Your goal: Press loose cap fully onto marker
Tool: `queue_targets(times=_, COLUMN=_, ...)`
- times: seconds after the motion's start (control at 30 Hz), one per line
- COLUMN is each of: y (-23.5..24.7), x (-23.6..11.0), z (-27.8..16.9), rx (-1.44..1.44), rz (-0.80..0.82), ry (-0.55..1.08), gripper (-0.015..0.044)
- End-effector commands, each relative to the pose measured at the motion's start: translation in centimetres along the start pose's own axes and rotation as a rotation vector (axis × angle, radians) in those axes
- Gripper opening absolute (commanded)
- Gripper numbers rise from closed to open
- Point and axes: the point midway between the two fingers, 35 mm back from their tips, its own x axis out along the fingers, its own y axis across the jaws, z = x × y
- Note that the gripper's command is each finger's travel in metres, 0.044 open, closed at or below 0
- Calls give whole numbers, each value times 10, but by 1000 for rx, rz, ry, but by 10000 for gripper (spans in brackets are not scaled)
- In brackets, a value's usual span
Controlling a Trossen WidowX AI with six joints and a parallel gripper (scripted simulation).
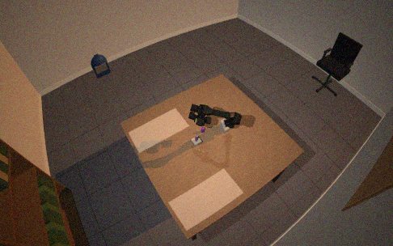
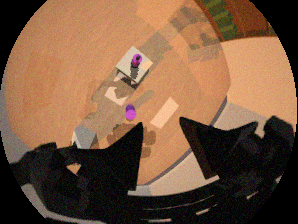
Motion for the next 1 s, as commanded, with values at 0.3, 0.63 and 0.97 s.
queue_targets(times=0.3, y=44, x=37, z=-32, rx=-122, rz=289, ry=-72, gripper=253)
queue_targets(times=0.63, y=55, x=78, z=-28, rx=-122, rz=290, ry=-74, gripper=253)
queue_targets(times=0.97, y=58, x=91, z=-26, rx=-122, rz=289, ry=-74, gripper=253)
